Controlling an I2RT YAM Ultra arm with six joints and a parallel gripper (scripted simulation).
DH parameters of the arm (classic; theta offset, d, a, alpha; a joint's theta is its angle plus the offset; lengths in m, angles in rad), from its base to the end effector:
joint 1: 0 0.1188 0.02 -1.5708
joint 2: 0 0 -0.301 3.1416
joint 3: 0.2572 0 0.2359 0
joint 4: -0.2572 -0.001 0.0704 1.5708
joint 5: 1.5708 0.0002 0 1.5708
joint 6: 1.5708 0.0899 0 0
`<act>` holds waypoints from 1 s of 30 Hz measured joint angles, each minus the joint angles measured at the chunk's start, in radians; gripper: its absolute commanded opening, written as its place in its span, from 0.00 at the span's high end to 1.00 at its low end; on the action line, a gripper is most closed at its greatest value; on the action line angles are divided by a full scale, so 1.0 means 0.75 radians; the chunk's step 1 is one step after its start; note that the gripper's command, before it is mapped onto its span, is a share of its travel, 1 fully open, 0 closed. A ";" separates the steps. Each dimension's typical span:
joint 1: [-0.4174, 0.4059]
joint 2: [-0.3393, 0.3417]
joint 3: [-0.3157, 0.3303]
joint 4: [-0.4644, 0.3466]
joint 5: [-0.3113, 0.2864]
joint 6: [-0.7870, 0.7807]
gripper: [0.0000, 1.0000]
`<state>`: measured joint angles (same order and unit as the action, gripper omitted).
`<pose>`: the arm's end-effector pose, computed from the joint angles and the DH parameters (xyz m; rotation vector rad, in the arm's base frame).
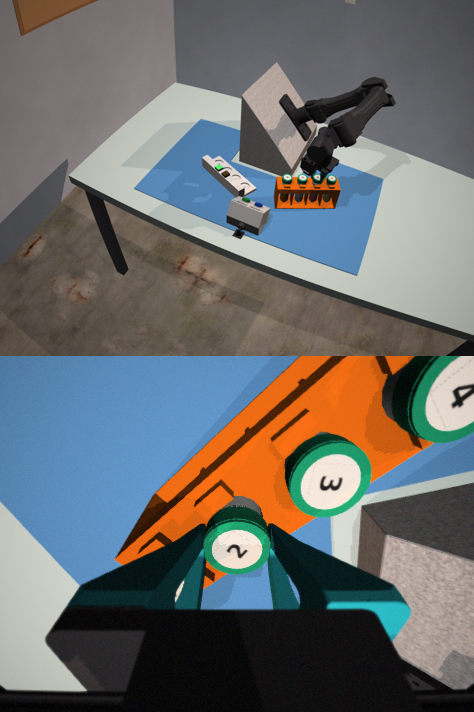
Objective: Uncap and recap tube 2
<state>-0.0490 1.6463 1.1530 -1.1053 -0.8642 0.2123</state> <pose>0.2714 0.0562 0.2350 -0.3786 -2.7448 -1.2703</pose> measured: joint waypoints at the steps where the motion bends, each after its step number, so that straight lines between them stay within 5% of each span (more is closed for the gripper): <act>1: 0.000 0.000 0.000 0.000 0.000 0.044 1.00; 7: 0.000 0.000 0.000 0.000 0.000 0.195 1.00; 8: 0.000 0.000 0.000 0.000 0.000 0.207 0.51; 22: 0.000 0.000 -0.002 0.000 0.000 0.244 0.51; 30: 0.000 0.000 -0.001 -0.001 0.000 -0.033 0.51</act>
<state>-0.0490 1.6463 1.1522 -1.1057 -0.8642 0.1875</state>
